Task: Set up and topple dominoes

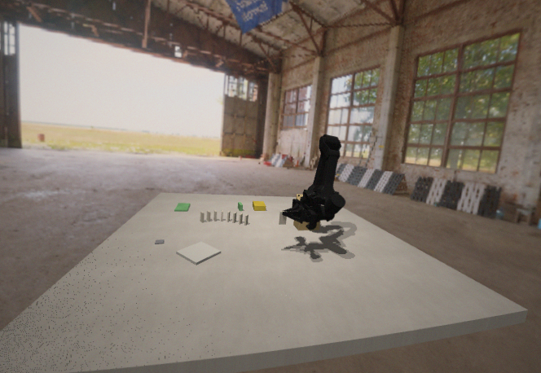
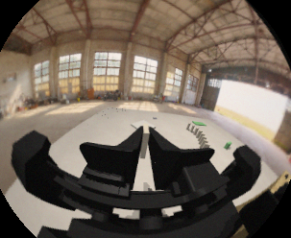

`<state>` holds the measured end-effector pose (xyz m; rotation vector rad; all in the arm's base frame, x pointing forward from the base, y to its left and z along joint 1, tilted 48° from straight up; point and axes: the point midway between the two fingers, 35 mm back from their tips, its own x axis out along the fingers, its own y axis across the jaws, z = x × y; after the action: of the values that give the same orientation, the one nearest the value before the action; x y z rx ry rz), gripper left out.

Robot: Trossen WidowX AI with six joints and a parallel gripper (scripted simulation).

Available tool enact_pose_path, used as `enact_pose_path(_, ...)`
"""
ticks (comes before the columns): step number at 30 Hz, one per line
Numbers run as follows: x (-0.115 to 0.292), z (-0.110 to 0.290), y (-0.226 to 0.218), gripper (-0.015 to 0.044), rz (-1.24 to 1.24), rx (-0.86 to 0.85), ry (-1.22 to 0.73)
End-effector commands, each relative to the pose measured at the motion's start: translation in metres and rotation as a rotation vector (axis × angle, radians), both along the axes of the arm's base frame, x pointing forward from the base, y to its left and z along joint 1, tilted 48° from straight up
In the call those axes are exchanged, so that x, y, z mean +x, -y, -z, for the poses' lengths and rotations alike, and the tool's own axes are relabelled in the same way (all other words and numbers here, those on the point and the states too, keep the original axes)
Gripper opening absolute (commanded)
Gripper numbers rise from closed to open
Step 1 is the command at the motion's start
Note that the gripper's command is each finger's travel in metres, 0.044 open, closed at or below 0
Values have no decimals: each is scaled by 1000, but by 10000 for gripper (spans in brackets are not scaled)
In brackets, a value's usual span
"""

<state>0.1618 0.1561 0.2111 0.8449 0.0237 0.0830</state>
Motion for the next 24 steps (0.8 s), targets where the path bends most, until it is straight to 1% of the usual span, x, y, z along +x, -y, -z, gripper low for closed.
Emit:
enact_pose_path(1, 0, 0, 1, 20, 5, 8, -1)
enact_pose_path(6, 0, 0, 0, 20, 5, 8, -1)
enact_pose_path(24, 1, 13, -29, 20, -2, 5, -1)
